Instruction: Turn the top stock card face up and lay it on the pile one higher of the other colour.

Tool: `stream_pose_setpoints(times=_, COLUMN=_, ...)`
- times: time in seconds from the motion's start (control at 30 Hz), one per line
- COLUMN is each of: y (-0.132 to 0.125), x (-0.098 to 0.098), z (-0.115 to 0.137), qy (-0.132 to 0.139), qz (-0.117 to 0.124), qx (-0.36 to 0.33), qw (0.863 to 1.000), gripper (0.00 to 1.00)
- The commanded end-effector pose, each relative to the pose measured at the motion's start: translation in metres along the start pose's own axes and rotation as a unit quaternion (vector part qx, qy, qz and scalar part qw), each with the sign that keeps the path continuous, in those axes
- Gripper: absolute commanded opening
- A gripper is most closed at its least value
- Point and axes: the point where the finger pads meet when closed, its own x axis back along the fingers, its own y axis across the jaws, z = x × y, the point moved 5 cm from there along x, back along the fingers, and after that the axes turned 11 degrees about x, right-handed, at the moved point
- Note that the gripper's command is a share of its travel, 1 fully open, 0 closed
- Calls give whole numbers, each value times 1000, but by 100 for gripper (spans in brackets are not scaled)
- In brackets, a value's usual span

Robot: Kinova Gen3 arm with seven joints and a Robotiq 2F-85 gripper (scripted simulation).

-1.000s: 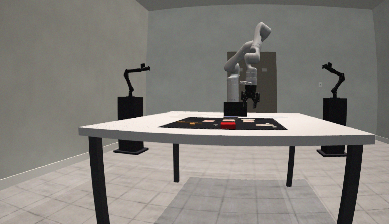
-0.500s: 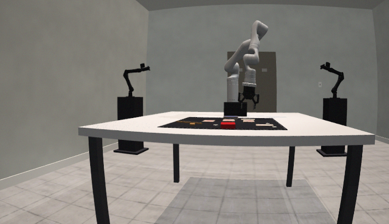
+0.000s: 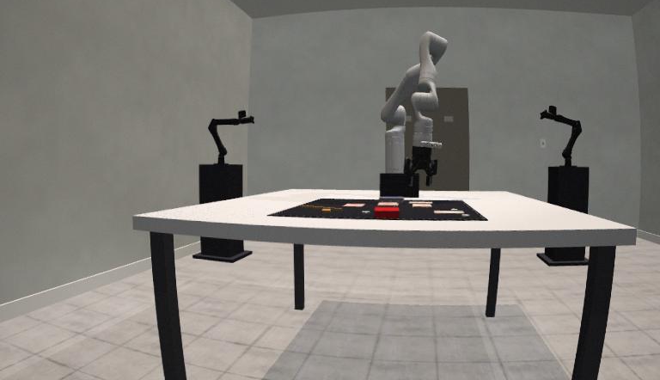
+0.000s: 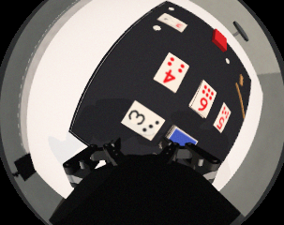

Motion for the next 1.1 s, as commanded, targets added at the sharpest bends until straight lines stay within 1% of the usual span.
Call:
stream_pose_setpoints(times=0.0, y=5, x=3, z=-1, qy=7, qz=3, qx=14, qw=1000, gripper=85)
stream_pose_setpoints(times=0.03, y=5, x=3, z=-1, qy=7, qz=3, qx=14, qw=1000, gripper=85)
stream_pose_setpoints(times=0.2, y=6, x=3, z=2, qy=14, qz=0, qx=113, qw=994, gripper=85)
stream_pose_setpoints(times=0.33, y=7, x=4, z=4, qy=20, qz=-3, qx=184, qw=983, gripper=85)
stream_pose_setpoints(times=0.53, y=8, x=6, z=7, qy=29, qz=-9, qx=277, qw=960, gripper=85)
stream_pose_setpoints(times=0.6, y=8, x=6, z=7, qy=29, qz=-9, qx=277, qw=960, gripper=85)
stream_pose_setpoints(times=0.83, y=9, x=8, z=11, qy=37, qz=-16, qx=361, qw=932, gripper=85)
stream_pose_setpoints(times=1.07, y=10, x=9, z=14, qy=42, qz=-22, qx=419, qw=907, gripper=85)
